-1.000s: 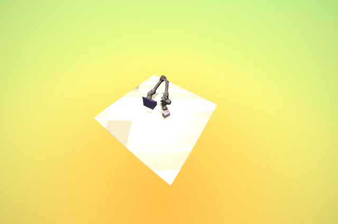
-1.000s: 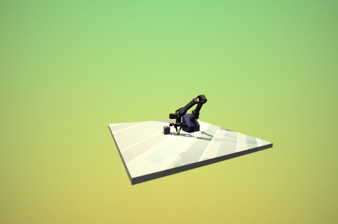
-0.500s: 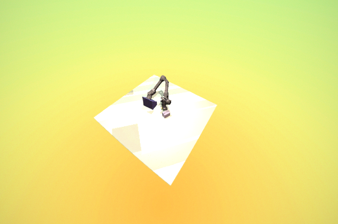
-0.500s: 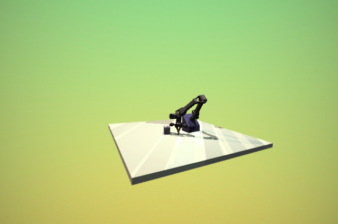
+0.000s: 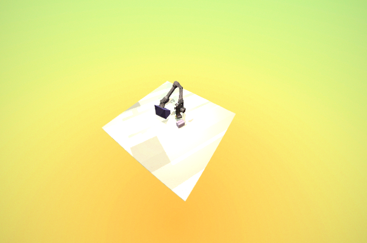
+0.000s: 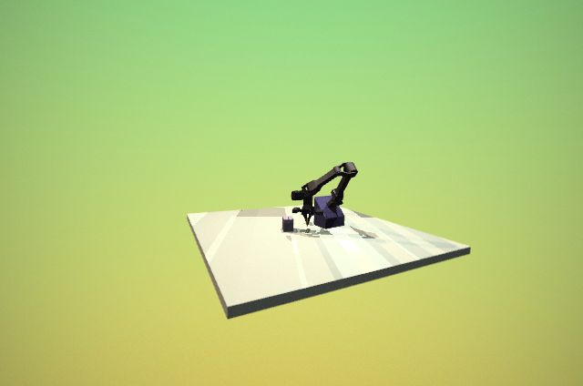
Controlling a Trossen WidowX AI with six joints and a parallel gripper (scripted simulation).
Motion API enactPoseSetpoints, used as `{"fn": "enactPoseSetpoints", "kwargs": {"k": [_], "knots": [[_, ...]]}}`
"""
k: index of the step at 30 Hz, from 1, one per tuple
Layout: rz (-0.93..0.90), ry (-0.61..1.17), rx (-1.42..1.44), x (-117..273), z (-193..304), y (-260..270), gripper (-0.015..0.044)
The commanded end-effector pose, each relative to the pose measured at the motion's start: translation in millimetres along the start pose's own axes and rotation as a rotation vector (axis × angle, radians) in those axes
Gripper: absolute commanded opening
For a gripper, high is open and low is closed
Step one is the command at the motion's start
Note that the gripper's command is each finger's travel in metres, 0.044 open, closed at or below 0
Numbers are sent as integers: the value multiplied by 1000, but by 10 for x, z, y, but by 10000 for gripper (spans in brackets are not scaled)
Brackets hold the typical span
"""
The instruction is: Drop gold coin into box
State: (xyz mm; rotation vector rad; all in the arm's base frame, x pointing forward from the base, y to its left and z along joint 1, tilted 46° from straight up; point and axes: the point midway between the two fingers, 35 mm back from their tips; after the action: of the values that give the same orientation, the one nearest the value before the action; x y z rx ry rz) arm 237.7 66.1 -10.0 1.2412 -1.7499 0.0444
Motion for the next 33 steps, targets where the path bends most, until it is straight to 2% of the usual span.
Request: {"fn": "enactPoseSetpoints", "kwargs": {"k": [1,26,33], "knots": [[11,-1,7,127,-19,-34,0],[4,-5,13,672,-2,18,0],[5,-4,229,674,13,33,0]]}}
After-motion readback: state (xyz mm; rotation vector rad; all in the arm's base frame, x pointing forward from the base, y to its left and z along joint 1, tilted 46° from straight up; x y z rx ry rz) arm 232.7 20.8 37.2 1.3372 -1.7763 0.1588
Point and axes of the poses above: the point midway between the two fingers, 35 mm back from their tips, its own x axis back along the fingers, its own y axis across the jaws, z = x × y, and after that the axes turned 5 degrees about x, right-handed
